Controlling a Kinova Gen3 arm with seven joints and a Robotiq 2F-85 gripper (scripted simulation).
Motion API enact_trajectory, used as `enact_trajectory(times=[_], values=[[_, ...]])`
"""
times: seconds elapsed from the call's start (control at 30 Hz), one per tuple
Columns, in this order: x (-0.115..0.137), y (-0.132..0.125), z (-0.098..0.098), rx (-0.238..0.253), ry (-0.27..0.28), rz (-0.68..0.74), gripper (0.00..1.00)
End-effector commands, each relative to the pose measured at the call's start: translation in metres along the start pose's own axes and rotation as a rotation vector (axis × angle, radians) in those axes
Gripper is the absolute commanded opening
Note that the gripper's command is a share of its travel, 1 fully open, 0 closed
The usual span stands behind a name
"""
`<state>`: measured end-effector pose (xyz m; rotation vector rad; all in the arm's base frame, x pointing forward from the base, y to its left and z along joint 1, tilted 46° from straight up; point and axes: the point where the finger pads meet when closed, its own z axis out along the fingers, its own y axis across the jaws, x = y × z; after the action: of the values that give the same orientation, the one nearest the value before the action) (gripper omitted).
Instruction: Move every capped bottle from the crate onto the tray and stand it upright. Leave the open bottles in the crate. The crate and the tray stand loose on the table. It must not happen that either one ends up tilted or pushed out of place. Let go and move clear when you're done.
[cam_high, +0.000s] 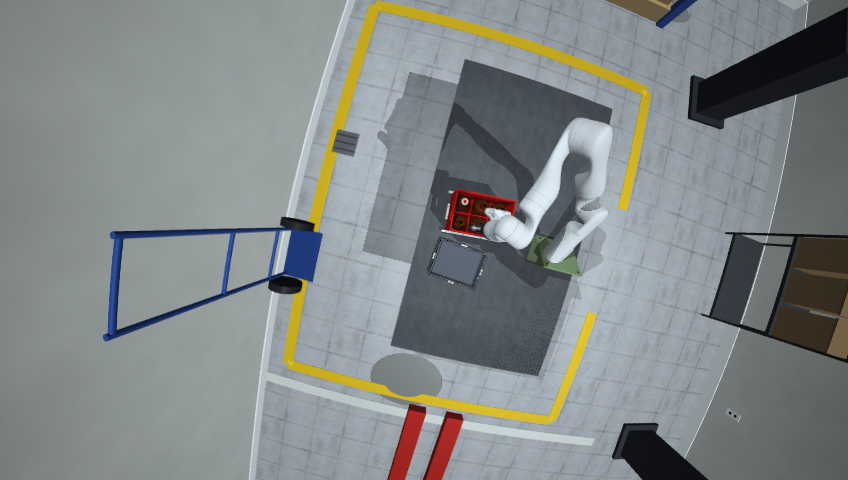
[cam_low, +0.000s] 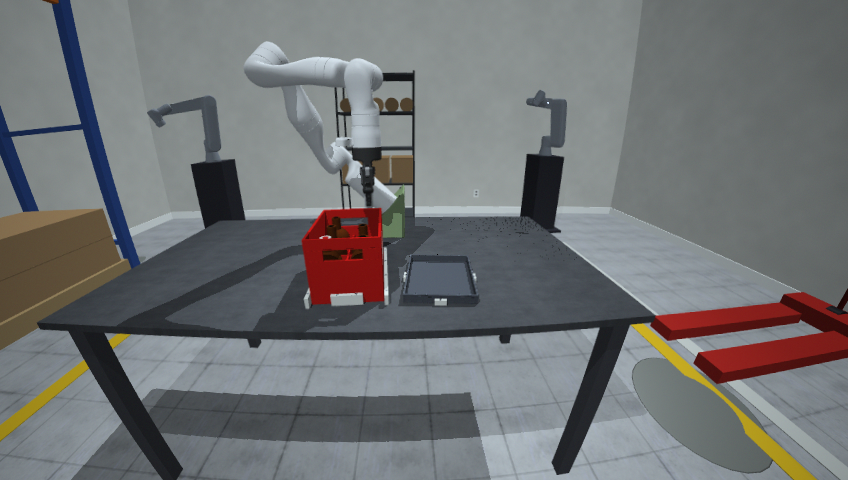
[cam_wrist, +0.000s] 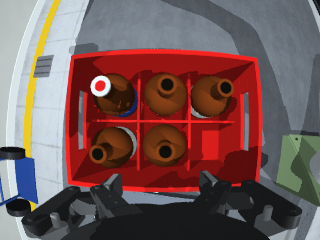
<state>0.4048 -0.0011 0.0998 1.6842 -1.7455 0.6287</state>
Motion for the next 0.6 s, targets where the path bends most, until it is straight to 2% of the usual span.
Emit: enact_trajectory(times=[0.0, 0.57], values=[[0.008, -0.006, 0.001, -0.002, -0.004, -0.016, 0.6], [0.045, -0.034, 0.003, 0.002, 0.0, -0.215, 0.6]])
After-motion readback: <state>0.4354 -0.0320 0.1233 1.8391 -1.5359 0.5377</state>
